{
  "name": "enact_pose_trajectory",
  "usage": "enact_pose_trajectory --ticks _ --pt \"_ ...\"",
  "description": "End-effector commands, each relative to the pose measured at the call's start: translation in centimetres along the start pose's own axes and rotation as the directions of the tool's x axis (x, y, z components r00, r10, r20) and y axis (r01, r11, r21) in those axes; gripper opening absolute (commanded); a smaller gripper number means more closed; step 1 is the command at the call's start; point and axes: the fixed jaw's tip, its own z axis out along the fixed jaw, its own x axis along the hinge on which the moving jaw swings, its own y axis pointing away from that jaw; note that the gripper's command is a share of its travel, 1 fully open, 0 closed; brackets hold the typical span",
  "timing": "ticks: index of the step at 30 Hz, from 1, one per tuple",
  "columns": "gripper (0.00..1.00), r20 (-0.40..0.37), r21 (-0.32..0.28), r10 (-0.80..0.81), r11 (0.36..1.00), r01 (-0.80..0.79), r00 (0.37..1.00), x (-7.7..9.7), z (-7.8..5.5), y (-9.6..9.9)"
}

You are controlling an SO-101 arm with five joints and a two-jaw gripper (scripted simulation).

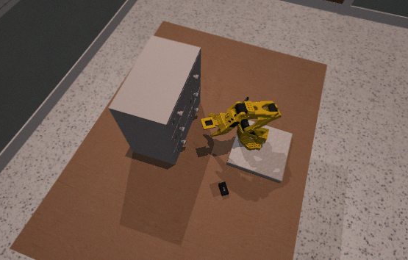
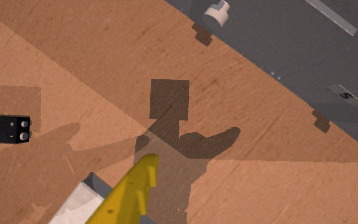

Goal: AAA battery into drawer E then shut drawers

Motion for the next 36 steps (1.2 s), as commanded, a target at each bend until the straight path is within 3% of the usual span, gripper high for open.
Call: enact_pose_trajectory --ticks 1,36 --pt "0.50 -0.095 -0.001 -0.008 1.000 0.008 0.995 0.85 -0.69 -0.06" --pt "0.50 -0.114 -0.002 -0.008 1.000 0.008 0.993 1.04 -0.82 -0.06"
